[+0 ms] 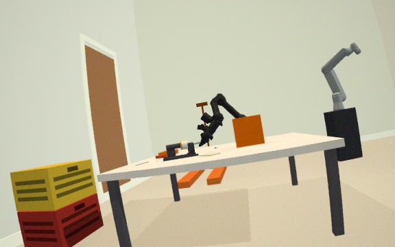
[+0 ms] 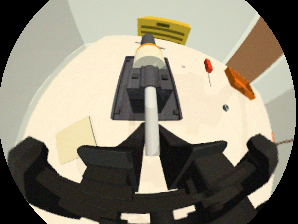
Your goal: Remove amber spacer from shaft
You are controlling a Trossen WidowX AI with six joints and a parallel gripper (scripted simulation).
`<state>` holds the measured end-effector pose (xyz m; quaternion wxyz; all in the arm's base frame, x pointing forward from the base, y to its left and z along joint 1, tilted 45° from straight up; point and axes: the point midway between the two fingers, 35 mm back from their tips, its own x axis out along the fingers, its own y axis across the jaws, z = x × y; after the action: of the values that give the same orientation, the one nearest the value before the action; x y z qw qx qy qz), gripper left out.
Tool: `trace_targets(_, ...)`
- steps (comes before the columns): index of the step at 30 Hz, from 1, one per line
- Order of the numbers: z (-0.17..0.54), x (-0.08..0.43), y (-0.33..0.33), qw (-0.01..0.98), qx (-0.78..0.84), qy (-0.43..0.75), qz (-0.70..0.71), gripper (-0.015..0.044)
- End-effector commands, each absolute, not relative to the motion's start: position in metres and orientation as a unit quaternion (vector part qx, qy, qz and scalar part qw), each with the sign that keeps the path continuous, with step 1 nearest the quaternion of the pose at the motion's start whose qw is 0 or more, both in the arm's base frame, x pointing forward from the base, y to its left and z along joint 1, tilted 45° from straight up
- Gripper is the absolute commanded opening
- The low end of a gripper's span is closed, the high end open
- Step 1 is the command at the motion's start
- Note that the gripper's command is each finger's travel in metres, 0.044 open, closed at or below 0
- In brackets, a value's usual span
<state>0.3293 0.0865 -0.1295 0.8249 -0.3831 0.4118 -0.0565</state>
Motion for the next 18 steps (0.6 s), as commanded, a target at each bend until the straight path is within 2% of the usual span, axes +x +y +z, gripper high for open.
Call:
trace_targets(1, -0.1291, 0.3279, 0.0861, 0.825, -0.382, 0.412, -0.058, 0.0)
trace_targets(18, -0.1288, 0.3262, 0.0859, 0.825, -0.382, 0.412, -0.058, 0.0)
